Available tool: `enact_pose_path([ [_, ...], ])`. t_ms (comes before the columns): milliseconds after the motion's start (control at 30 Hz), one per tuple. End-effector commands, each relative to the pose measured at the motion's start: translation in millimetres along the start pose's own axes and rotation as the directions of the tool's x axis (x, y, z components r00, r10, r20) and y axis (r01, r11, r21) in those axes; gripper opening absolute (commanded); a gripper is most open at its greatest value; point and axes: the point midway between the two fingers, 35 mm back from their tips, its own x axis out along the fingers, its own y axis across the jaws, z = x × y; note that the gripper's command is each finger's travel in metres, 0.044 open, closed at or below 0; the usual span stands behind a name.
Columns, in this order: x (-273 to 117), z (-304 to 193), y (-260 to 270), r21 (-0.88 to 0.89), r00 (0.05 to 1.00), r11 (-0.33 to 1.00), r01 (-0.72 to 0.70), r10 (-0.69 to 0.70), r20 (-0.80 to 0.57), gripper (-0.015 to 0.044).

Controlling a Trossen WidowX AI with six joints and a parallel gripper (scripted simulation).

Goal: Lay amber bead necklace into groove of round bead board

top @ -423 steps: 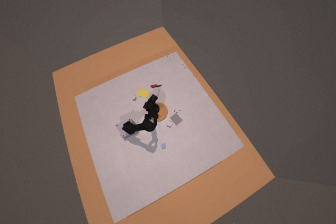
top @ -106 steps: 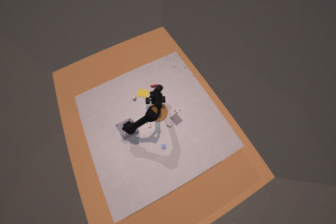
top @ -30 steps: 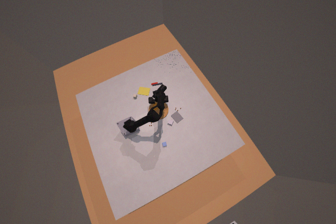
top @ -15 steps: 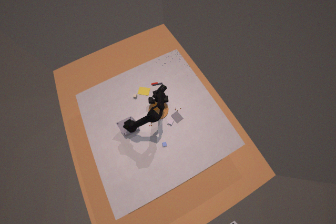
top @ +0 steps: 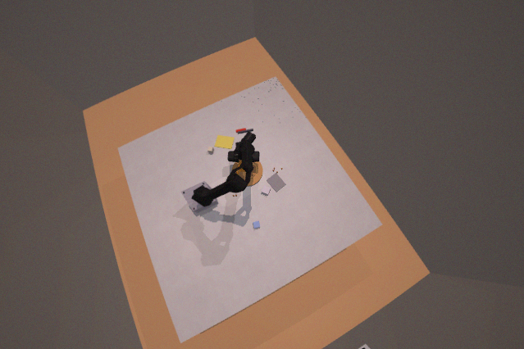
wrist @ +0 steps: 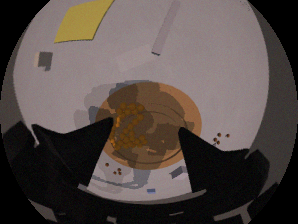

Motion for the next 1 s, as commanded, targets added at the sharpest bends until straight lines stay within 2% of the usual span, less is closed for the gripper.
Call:
enact_pose_path([
  [0, -14, -17, 21, 0.07, 1.0, 0.998, -0.006, 0.007, -0.008, 0.0373],
  [967, 13, -16, 20, 0.076, 1.0, 0.997, -0.004, 0.004, -0.006, 0.018],
])
